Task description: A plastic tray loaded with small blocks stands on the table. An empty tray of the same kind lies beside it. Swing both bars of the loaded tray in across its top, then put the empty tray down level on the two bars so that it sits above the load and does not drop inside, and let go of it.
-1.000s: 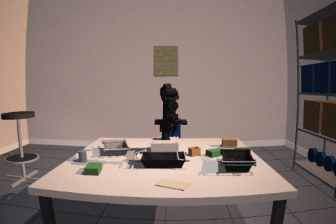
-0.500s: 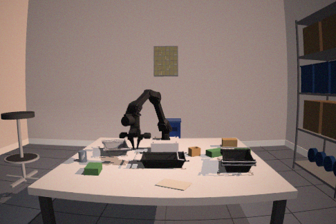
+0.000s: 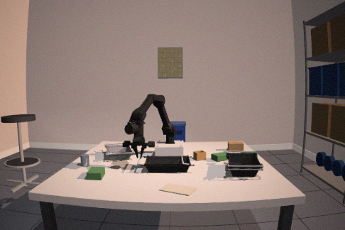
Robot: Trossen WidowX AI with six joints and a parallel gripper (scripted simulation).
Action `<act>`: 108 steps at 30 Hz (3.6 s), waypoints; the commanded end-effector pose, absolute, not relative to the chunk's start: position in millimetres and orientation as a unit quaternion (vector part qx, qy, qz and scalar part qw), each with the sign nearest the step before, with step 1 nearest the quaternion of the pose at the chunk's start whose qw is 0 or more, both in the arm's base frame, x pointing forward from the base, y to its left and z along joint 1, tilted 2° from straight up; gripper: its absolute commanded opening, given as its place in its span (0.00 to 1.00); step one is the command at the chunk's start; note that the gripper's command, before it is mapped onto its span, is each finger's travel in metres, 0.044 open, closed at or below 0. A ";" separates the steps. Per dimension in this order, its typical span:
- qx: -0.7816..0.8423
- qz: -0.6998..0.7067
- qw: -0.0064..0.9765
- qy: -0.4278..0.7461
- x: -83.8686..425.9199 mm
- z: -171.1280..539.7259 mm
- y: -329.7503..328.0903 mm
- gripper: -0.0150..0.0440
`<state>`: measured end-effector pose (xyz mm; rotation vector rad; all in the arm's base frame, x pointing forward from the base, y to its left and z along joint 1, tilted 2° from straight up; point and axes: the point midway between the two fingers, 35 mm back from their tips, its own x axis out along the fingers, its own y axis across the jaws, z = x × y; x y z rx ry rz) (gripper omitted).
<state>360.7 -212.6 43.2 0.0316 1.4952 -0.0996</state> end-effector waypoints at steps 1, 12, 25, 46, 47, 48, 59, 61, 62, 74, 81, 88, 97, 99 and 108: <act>0.015 -0.039 0.728 0.685 359.0 19.0 -211.2 0.39; 0.016 -0.039 0.728 0.685 358.8 31.3 -199.2 0.39; 0.017 -0.038 0.728 0.685 361.1 42.5 -159.9 0.39; 0.017 -0.036 0.729 0.684 363.5 64.1 -139.0 0.39; 0.017 -0.036 0.729 0.684 363.5 64.1 -139.0 0.39; 0.017 -0.036 0.729 0.684 363.5 64.1 -139.0 0.39; 0.017 -0.036 0.729 0.684 363.5 64.1 -139.0 0.39; 0.017 -0.036 0.729 0.684 363.5 64.1 -139.0 0.39; 0.017 -0.036 0.729 0.684 363.5 64.1 -139.0 0.39; 0.017 -0.036 0.729 0.684 363.5 64.1 -139.0 0.25; 0.018 -0.036 0.728 0.684 363.2 64.5 -138.9 0.25; 0.018 -0.036 0.728 0.684 363.2 64.5 -138.9 0.25; 0.018 -0.036 0.728 0.684 363.2 64.5 -138.9 0.25; 0.018 -0.036 0.728 0.684 363.2 64.5 -138.9 0.25; 0.018 -0.036 0.728 0.684 363.2 64.5 -138.9 0.25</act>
